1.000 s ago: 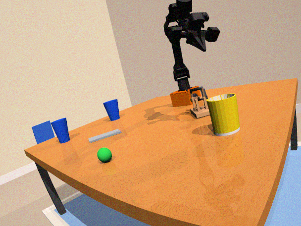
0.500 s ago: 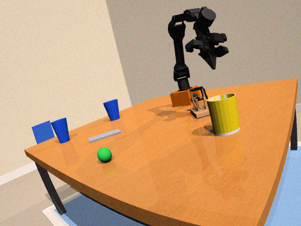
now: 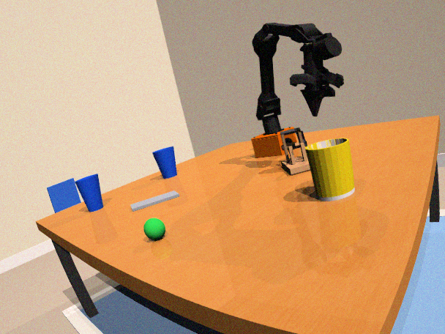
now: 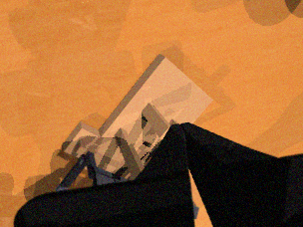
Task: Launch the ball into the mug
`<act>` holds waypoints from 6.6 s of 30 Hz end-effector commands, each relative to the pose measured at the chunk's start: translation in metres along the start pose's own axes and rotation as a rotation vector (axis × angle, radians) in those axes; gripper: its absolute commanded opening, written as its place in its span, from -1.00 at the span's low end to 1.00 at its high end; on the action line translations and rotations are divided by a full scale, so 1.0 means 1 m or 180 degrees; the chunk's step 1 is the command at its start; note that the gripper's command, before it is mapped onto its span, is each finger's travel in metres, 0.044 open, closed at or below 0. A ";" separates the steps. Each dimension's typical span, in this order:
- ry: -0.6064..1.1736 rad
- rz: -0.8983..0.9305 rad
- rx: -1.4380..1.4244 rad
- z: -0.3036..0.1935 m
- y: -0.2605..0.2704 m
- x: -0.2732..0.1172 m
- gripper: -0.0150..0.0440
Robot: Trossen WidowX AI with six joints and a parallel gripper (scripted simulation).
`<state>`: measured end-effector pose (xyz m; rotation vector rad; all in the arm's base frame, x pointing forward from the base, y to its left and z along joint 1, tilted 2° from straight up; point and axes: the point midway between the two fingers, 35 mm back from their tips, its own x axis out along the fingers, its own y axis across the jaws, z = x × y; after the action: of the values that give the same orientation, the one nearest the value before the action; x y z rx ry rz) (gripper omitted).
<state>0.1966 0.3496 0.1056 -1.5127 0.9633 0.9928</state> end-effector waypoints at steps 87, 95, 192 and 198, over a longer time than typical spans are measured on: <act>0.1633 -0.0203 -0.2386 -0.082 0.124 0.089 -0.49; 0.1634 -0.0203 -0.2387 -0.081 0.129 0.108 -0.49; -0.2330 -0.0078 0.2389 0.034 -0.219 -0.088 1.00; -0.2313 -0.0090 0.2380 0.033 -0.219 -0.087 1.00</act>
<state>0.3692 0.4194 0.2540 -0.4755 0.6545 0.9099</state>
